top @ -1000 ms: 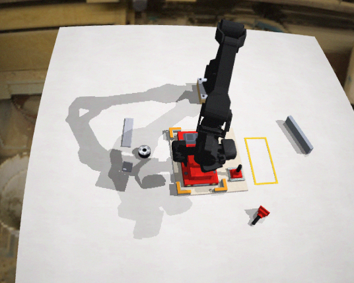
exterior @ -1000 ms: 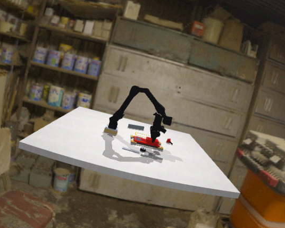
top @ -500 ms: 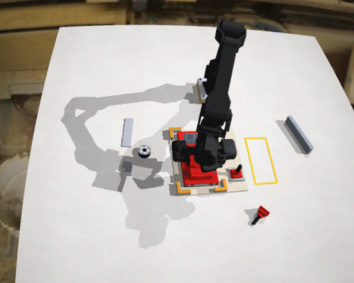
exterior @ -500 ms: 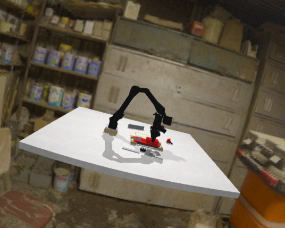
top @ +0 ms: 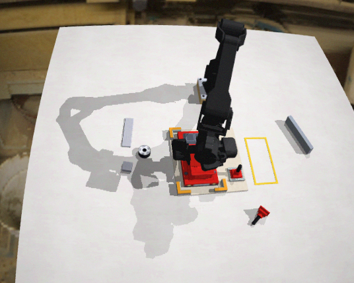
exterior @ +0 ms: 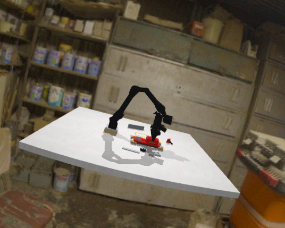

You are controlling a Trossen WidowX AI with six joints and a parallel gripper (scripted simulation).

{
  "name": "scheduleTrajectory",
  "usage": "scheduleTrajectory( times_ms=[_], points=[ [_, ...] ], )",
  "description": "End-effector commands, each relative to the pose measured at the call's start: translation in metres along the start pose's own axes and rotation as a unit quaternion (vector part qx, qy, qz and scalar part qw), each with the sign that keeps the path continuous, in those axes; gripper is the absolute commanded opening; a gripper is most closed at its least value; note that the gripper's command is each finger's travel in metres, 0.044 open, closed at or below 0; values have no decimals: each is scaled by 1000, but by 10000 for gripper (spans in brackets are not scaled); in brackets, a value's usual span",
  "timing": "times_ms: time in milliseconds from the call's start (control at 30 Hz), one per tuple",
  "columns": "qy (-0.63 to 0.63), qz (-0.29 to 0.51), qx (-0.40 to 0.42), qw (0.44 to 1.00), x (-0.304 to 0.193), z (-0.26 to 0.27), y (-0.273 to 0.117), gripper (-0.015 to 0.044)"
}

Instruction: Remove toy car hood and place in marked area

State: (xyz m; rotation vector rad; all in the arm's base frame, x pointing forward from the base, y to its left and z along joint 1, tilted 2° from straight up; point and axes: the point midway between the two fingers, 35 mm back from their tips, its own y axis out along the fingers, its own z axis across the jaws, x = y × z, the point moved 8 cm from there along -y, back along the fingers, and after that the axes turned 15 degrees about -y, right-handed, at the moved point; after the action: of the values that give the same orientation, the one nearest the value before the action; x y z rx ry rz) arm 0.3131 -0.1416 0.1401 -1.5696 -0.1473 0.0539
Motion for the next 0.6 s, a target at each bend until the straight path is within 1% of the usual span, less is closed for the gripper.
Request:
scheduleTrajectory(
  times_ms=[0,567],
  points=[
    [0,-1,0,1000,0,0,-3,0],
    [0,-1,0,1000,0,0,-14,0]
  ],
)
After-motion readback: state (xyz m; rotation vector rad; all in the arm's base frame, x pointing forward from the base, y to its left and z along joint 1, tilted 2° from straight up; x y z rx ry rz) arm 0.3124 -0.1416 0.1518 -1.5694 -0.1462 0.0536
